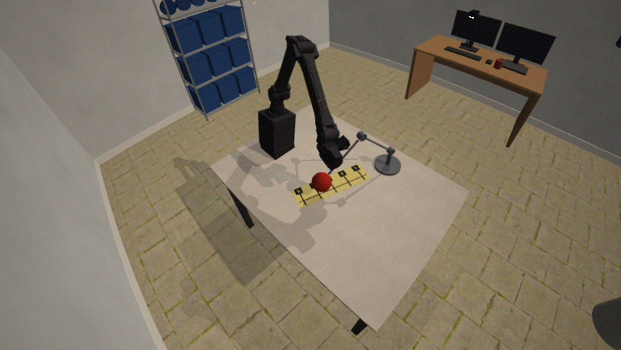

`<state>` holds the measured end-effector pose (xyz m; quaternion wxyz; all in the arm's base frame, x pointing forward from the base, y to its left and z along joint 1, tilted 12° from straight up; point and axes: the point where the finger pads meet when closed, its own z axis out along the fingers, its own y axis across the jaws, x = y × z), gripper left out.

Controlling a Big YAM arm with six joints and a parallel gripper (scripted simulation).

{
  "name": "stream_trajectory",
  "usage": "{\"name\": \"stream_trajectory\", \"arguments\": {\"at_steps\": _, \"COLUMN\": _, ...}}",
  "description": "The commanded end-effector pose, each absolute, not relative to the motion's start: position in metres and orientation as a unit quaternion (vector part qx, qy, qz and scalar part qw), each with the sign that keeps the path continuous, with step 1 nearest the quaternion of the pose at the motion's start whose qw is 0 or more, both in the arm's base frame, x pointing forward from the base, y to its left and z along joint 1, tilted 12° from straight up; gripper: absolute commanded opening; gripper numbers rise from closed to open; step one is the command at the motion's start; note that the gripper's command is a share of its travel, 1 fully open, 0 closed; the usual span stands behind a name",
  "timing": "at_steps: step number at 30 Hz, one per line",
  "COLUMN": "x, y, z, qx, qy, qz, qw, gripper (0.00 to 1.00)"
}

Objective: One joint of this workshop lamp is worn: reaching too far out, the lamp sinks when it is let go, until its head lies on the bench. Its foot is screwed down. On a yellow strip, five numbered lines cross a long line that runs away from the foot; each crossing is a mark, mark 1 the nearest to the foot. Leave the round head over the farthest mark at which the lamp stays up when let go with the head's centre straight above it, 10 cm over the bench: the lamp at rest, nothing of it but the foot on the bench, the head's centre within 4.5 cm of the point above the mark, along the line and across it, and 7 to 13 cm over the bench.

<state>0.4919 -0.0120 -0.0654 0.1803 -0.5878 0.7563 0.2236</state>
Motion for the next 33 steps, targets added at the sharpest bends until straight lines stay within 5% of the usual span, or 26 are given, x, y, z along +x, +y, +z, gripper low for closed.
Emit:
{"name": "stream_trajectory", "arguments": {"at_steps": 1, "x": 0.501, "y": -0.064, "z": -0.054, "qx": -0.566, "qy": 0.779, "qz": 0.184, "qw": 0.197, "gripper": 0.0}}
{"name": "stream_trajectory", "arguments": {"at_steps": 26, "x": 0.478, "y": -0.065, "z": -0.07, "qx": -0.566, "qy": 0.779, "qz": 0.184, "qw": 0.197, "gripper": 0.0}}
{"name": "stream_trajectory", "arguments": {"at_steps": 27, "x": 0.478, "y": -0.062, "z": -0.07, "qx": -0.567, "qy": 0.778, "qz": 0.186, "qw": 0.196, "gripper": 1.0}}
{"name": "stream_trajectory", "arguments": {"at_steps": 33, "x": 0.479, "y": -0.045, "z": -0.073, "qx": -0.573, "qy": 0.771, "qz": 0.198, "qw": 0.194, "gripper": 1.0}}
